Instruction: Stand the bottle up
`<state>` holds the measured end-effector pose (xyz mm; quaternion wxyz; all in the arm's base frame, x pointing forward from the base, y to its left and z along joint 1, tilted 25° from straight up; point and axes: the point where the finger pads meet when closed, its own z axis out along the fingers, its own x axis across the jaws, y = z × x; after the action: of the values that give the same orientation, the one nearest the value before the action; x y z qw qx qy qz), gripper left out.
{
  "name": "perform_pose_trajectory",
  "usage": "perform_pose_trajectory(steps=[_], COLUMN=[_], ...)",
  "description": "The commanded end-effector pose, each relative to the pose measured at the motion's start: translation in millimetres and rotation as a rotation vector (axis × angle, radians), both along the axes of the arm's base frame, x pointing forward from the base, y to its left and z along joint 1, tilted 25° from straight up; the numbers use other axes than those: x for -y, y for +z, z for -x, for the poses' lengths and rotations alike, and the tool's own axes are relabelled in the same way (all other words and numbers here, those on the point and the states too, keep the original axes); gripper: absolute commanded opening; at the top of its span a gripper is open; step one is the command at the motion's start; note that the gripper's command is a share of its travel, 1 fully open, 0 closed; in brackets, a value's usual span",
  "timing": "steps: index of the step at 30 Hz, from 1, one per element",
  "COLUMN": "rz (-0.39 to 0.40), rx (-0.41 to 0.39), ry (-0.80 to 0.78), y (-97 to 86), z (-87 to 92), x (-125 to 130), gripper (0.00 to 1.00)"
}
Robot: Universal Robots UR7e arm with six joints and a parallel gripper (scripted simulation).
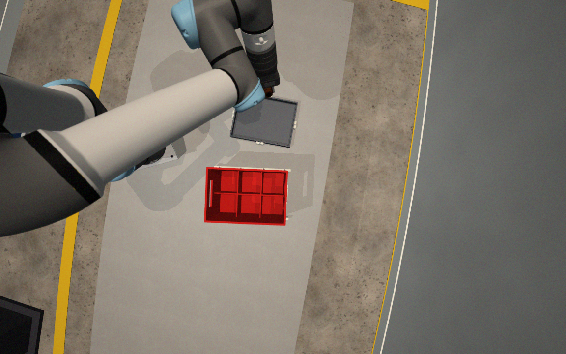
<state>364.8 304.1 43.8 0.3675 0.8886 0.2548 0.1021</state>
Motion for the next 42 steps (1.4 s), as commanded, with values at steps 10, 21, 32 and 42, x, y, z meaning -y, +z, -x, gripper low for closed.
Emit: perform_pose_trajectory(steps=[10, 21, 32, 42], rz=[0.004, 0.042, 0.102, 0.136], rx=[0.003, 0.024, 0.061, 0.085], ry=[0.0, -0.004, -0.004, 0.0], y=[0.4, -0.2, -0.4, -0.1], z=[-0.1, 0.3, 0.5, 0.4], x=[-0.3, 0.3, 0.1, -0.7], gripper=[0.0, 0.0, 0.0, 0.0])
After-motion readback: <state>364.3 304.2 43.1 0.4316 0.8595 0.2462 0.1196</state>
